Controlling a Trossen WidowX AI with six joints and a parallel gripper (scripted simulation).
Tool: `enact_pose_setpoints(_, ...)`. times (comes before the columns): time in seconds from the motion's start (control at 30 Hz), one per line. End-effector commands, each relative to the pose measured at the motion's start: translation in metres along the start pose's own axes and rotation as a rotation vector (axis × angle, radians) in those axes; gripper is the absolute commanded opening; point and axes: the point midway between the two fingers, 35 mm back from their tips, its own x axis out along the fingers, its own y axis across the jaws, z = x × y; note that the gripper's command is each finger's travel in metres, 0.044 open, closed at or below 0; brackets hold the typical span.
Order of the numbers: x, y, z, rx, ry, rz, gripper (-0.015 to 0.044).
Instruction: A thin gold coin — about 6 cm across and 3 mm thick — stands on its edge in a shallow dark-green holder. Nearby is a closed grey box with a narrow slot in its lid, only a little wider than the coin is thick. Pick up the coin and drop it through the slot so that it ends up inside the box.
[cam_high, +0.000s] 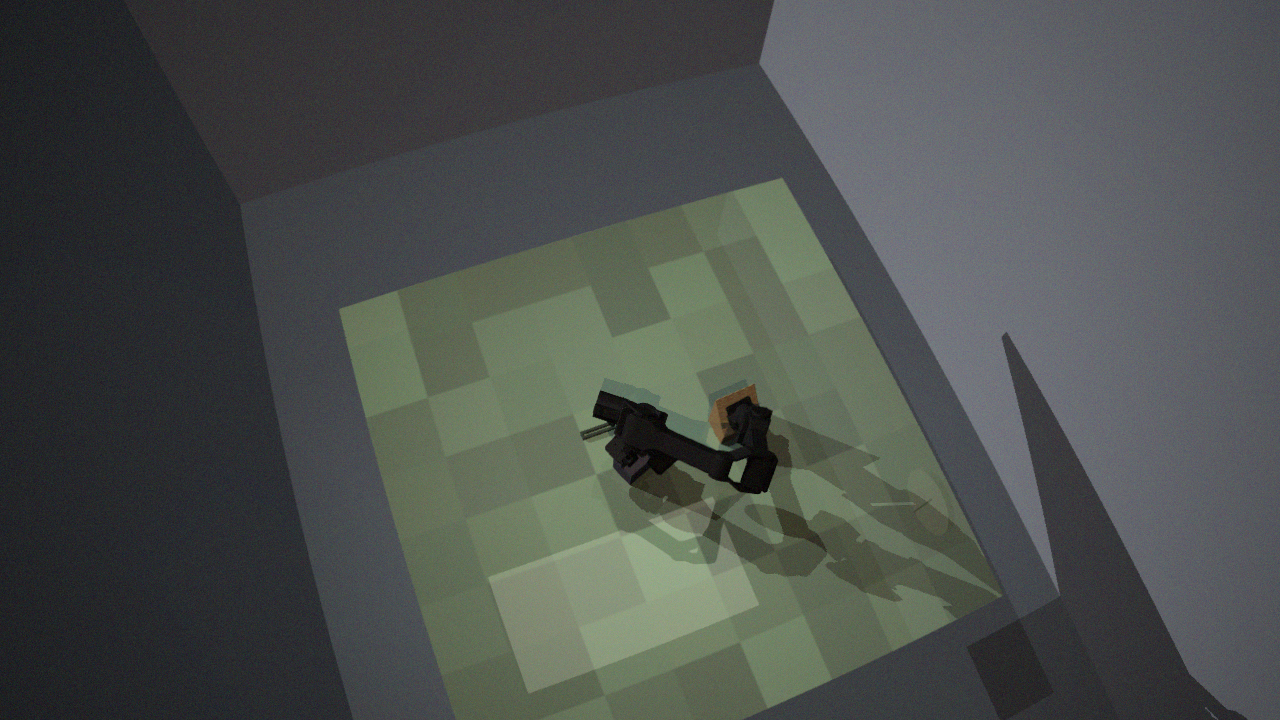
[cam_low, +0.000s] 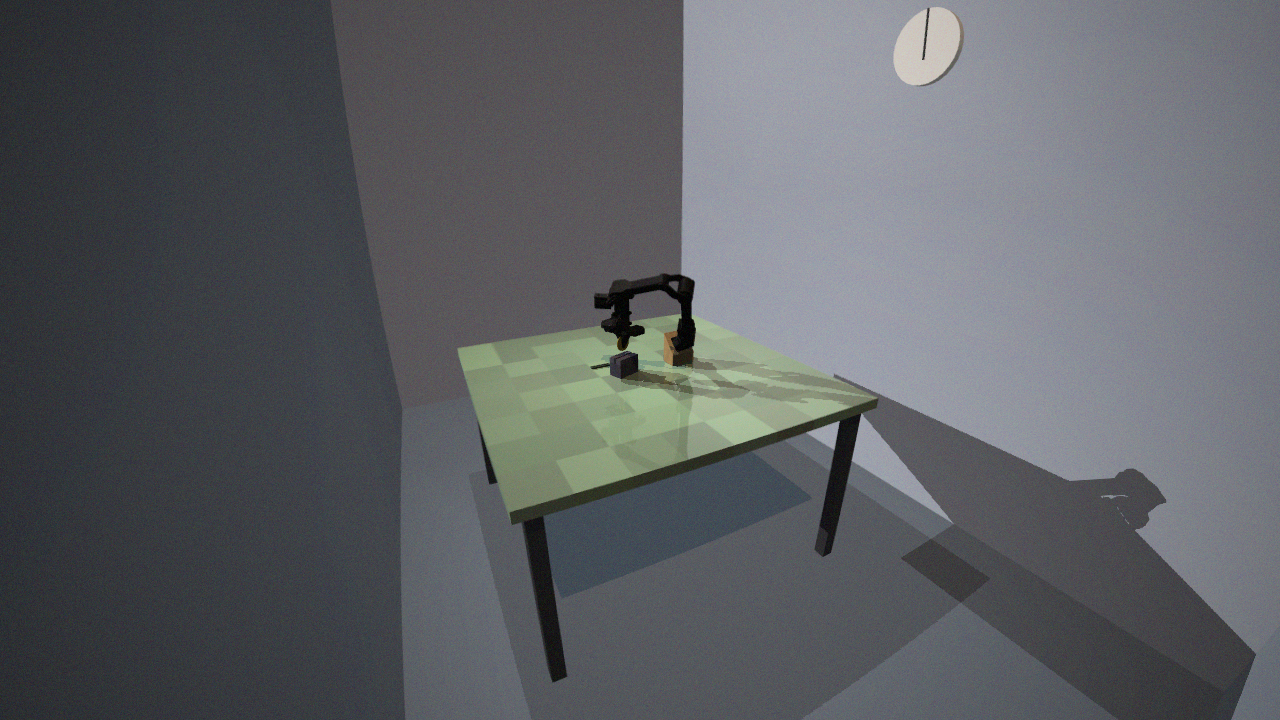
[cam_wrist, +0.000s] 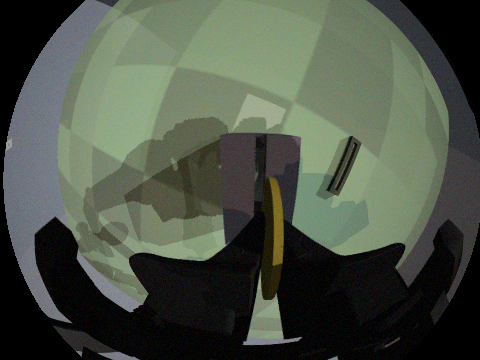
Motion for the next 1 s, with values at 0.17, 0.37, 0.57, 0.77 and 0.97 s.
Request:
enact_pose_setpoints(0.17, -0.0001, -0.0006, 0.0005, 0.0, 0.0, 0.0, 0.0)
enact_pose_setpoints(0.37, 0.0012, 0.003, -0.0009, 0.004, 0.0, 0.0, 0.0)
enact_pose_setpoints(0.57, 0.0011, 0.0028, -0.0007, 0.003, 0.002, 0.0, 0.0)
enact_pose_setpoints(0.77, 0.0009, 0.0023, -0.0005, 0.002, 0.002, 0.0, 0.0)
enact_pose_setpoints(0.97, 0.0042, 0.0025, -0.0004, 0.002, 0.002, 0.0, 0.0)
